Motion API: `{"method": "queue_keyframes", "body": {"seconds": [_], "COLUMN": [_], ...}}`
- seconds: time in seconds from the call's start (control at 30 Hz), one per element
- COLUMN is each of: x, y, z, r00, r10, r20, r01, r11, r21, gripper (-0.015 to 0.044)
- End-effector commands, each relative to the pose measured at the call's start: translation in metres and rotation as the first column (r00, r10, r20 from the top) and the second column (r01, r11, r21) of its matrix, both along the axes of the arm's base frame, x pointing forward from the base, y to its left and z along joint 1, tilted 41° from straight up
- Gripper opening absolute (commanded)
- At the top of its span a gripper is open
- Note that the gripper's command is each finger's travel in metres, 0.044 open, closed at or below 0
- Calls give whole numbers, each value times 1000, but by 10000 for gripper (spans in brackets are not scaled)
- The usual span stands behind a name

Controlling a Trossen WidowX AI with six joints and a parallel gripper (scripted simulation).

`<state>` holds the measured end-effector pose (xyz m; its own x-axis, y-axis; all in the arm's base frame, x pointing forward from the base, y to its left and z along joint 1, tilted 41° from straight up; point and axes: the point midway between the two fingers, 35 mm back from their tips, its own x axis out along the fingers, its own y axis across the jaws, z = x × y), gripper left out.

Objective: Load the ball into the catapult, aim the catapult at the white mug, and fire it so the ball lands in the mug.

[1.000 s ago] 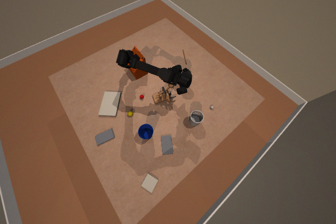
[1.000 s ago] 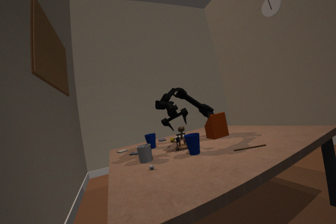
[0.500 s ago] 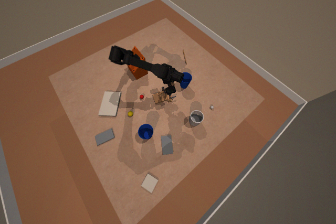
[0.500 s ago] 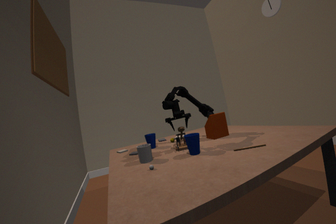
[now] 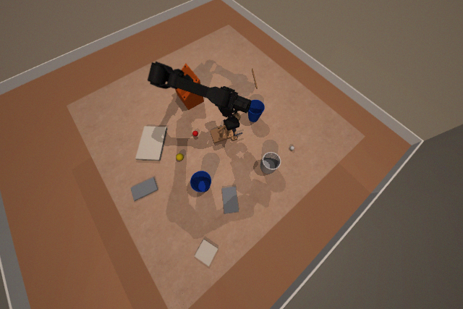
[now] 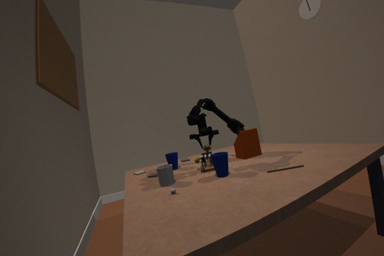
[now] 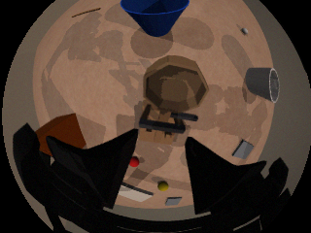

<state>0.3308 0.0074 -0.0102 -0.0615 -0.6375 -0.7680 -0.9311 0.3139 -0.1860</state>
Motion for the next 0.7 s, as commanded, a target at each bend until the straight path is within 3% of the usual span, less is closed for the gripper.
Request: {"method": "queue_keyframes", "body": {"seconds": [0.0, 0.2, 0.67], "x": [0, 0, 2], "y": [-1, -1, -2], "z": [1, 1, -8], "r00": [1000, 1000, 1000], "r10": [6, 6, 6], "r20": [-4, -4, -4], "r01": [-6, -6, -6], "r11": [1000, 1000, 1000], "r21": [-6, -6, -6], "gripper": [151, 0, 0]}}
